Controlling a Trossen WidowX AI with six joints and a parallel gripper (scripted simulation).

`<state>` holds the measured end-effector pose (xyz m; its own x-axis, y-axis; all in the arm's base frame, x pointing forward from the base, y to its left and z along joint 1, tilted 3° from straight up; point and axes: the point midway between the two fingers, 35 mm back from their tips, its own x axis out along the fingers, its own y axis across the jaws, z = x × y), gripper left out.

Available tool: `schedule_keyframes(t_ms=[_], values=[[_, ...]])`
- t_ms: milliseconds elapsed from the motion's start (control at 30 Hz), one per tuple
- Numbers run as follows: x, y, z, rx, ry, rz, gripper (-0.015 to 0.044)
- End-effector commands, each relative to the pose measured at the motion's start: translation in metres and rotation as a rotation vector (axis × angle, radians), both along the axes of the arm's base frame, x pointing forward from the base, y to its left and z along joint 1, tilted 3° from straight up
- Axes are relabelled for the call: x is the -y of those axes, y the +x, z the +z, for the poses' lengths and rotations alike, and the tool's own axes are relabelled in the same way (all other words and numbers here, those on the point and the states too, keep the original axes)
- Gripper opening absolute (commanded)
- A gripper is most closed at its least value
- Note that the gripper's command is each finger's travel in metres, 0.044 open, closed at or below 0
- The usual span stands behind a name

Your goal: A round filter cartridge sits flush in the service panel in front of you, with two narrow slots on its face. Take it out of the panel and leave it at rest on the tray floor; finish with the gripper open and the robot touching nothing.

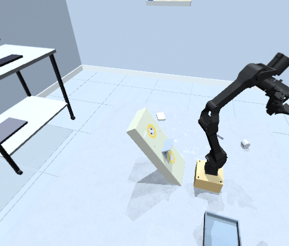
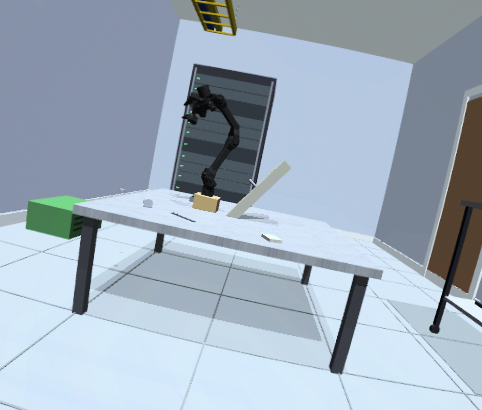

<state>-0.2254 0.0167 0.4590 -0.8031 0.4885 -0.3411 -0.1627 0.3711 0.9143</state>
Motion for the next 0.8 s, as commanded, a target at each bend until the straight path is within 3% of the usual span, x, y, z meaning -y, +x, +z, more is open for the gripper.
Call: schedule_keyframes(t_ms=[0,167,367,767], values=[[0.001,0.0,0.0,0.002,0.003,0.006,0.0374],[0.032,0.0,-0.003,0.058,0.1,0.203,0.0242],[0.111,0.015,-0.022,0.145,0.347,0.687,0.0096],[0.235,0.125,-0.063,0.001,0.956,1.623,0.0096]])
